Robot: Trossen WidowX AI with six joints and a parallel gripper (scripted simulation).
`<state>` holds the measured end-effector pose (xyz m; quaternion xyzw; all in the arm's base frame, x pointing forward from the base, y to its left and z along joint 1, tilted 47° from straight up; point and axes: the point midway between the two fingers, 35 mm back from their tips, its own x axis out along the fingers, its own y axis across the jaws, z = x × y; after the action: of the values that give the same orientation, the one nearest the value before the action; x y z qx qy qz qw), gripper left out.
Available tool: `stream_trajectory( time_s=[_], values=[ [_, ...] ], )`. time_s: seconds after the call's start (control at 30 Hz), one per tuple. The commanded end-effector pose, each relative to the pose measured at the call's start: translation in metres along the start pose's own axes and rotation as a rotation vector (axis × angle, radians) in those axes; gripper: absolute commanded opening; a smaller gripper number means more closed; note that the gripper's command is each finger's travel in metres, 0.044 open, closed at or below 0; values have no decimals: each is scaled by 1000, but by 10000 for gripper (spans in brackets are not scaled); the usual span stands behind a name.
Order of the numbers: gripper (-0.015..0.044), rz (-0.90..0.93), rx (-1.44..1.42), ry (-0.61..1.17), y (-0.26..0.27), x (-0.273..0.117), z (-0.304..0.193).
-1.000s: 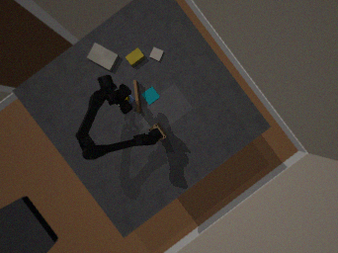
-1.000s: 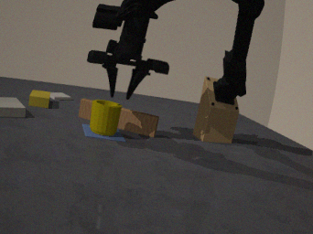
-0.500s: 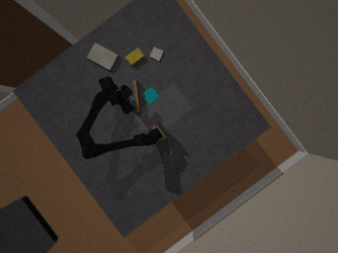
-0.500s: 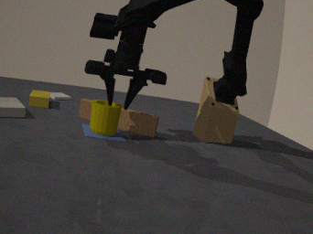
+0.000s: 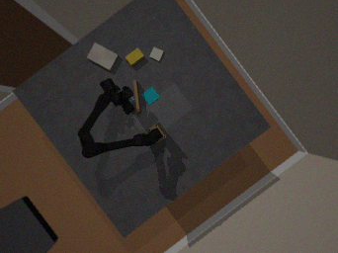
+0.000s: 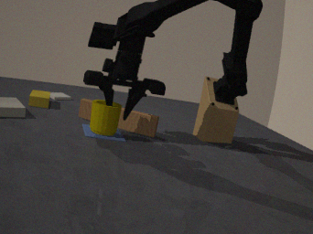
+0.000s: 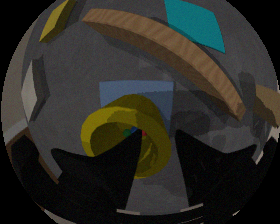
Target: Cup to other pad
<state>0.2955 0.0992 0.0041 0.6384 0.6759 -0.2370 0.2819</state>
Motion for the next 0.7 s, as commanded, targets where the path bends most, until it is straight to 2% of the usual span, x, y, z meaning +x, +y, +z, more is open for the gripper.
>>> stream_trajectory(
  time_s=[0.0, 0.07, 0.67],
  values=[
    [167, -4, 10, 5, -1, 4, 1],
    [167, -4, 10, 5, -1, 4, 1],
    [47, -2, 2, 1, -1, 2, 0]
  ],
)
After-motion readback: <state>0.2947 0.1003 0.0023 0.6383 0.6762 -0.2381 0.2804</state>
